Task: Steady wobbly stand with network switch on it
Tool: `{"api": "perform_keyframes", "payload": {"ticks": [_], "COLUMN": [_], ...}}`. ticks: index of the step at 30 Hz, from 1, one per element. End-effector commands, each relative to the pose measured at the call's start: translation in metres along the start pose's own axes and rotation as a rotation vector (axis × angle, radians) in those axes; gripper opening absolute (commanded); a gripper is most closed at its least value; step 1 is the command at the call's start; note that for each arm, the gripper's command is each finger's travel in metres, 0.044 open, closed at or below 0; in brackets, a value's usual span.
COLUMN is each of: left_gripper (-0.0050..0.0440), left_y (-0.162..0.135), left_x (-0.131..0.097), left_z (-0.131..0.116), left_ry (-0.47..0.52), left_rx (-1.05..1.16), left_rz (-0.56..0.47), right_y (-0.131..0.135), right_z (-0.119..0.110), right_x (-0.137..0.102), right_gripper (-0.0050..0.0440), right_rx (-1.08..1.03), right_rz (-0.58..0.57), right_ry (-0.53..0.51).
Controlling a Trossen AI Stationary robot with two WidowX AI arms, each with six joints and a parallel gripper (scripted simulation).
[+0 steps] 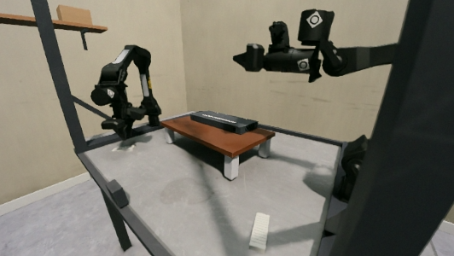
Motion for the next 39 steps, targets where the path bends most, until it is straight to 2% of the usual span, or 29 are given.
{"api": "perform_keyframes", "payload": {"ticks": [1, 18, 19, 21, 25, 28, 39], "left_gripper": [0.02, 0.02, 0.02, 0.02, 0.02, 0.02, 0.02], "left_y": [-0.001, -0.001, 0.0, 0.0, -0.002, 0.0, -0.001], "left_x": [-0.008, -0.01, 0.002, 0.007, 0.003, 0.015, 0.032], "left_z": [0.004, 0.004, 0.004, 0.004, 0.004, 0.004, 0.004], "left_ry": [0.001, 0.002, -0.003, -0.003, -0.002, -0.003, -0.002], "left_rx": [-0.001, -0.001, 0.001, 0.0, 0.0, 0.0, 0.0], "left_rz": [-0.026, -0.032, -0.011, -0.009, -0.015, -0.009, -0.013], "right_y": [-0.004, -0.004, -0.004, -0.004, -0.004, -0.004, -0.004], "right_z": [0.018, 0.018, 0.018, 0.018, 0.018, 0.018, 0.018], "right_x": [-0.003, -0.003, -0.003, -0.003, -0.003, -0.003, -0.003], "right_gripper": [0.04, 0.04, 0.04, 0.04, 0.04, 0.04, 0.04], "right_rx": [-0.004, -0.003, -0.003, -0.003, -0.003, -0.003, -0.003], "right_rz": [-0.015, -0.013, -0.013, -0.013, -0.013, -0.013, -0.013], "right_ry": [-0.046, -0.045, -0.045, -0.045, -0.045, -0.045, -0.045]}}
Point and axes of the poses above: on each arm, the point midway between the two fingers, 35 mm back from their tips, its own x axis out along the fingers, its own y axis across the jaws, z = x × y, the point moved 1 cm from there along -x, back along the fingers, and after that the axes turned 12 degrees about -x, right-handed, at the moved point
